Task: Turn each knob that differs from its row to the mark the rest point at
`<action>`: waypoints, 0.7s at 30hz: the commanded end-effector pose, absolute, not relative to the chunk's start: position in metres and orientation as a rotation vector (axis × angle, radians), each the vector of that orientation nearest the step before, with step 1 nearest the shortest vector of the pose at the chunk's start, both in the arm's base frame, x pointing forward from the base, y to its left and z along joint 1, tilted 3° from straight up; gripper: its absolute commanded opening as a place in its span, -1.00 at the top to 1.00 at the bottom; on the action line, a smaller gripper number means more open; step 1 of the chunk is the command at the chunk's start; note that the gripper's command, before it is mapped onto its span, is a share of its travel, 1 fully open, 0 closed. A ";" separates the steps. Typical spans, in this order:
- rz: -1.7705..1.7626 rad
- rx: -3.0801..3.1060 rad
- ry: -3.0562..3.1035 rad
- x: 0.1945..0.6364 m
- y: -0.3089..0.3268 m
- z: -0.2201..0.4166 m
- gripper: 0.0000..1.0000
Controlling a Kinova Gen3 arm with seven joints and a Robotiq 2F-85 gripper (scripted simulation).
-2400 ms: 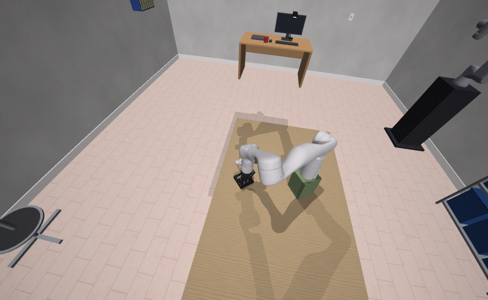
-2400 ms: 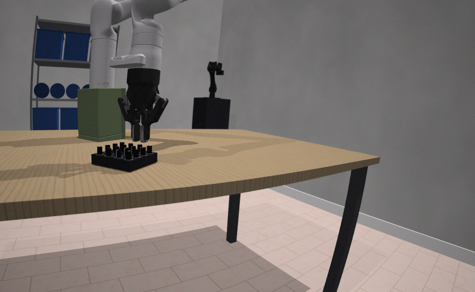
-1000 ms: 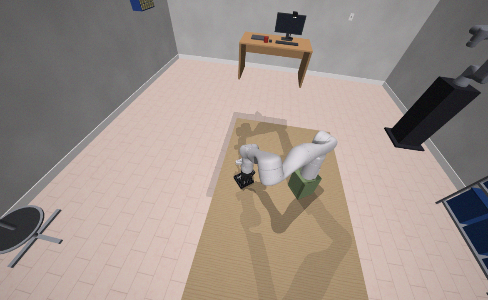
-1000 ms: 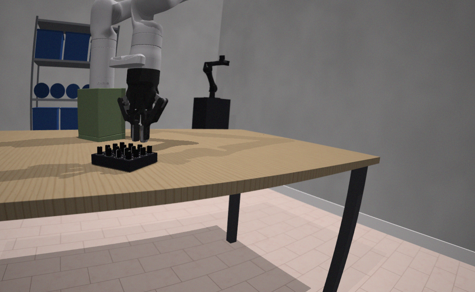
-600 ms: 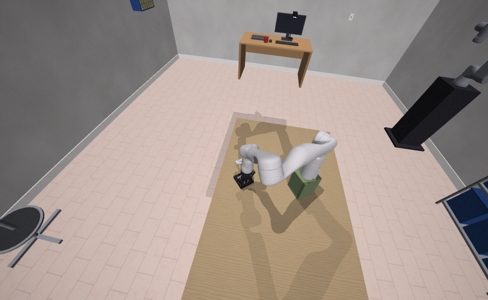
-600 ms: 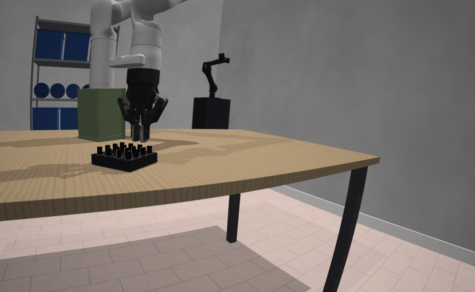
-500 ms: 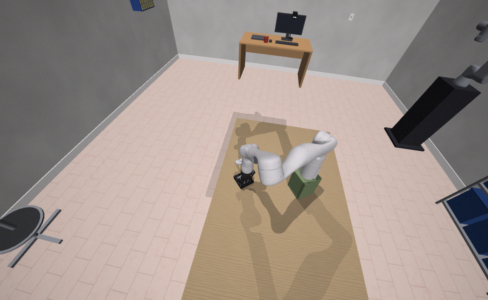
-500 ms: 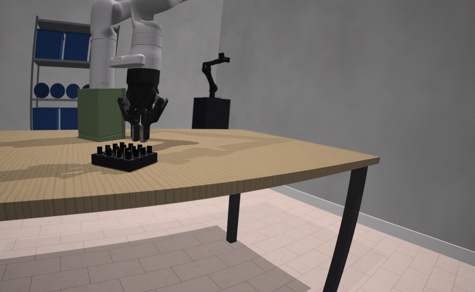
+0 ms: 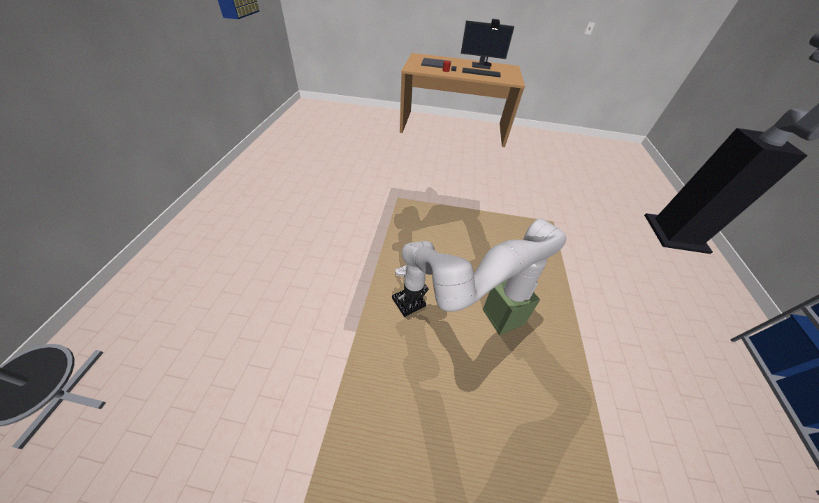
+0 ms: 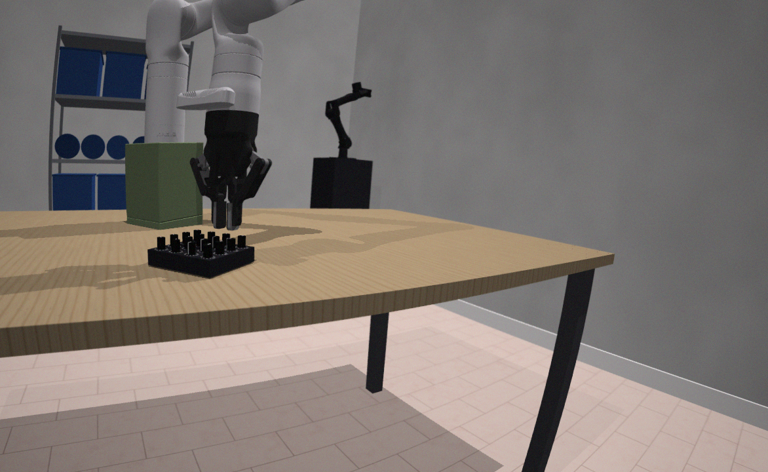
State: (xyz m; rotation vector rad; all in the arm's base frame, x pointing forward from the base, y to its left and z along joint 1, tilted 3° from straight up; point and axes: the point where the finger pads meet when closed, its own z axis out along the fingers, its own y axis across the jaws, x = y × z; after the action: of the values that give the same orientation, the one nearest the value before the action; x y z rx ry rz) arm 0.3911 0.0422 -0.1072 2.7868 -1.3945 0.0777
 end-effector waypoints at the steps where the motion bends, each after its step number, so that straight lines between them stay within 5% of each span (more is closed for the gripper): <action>1: 0.081 2.786 -1.392 0.390 0.040 -0.108 0.62; 21: 0.081 2.788 -1.389 0.391 0.040 -0.109 0.62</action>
State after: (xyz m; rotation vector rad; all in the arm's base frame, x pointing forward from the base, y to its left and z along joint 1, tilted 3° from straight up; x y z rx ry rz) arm 0.3914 0.0420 -0.1075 2.7868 -1.3952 0.0792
